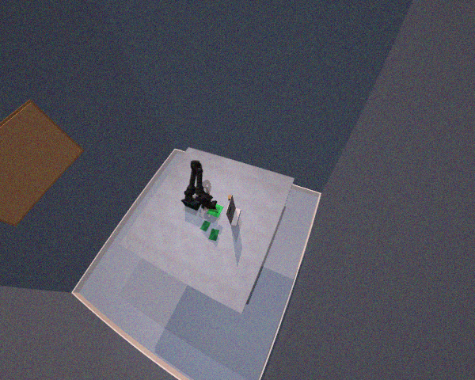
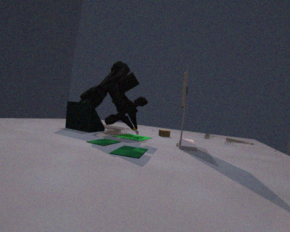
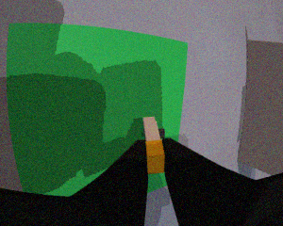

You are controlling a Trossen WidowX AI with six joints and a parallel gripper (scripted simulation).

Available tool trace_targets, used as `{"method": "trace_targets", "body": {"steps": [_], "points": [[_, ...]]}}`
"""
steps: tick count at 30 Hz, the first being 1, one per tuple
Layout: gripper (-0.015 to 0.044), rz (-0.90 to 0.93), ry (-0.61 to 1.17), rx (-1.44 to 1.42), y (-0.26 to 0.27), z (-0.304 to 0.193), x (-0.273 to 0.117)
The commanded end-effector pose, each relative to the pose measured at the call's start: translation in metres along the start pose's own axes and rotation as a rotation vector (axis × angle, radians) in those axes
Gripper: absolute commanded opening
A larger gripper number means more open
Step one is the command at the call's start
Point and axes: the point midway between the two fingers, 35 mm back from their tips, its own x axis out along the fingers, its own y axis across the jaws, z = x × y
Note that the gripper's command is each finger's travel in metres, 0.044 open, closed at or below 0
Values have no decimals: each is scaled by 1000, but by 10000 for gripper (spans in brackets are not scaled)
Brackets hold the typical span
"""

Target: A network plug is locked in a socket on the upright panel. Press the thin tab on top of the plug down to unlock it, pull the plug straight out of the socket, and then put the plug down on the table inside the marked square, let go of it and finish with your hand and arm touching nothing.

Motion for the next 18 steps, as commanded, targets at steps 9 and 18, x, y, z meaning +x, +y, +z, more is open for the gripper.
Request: {"method": "trace_targets", "body": {"steps": [9,18], "points": [[0,-1,-1,13,8,1,7],[0,-1,-1,13,8,3,10]]}}
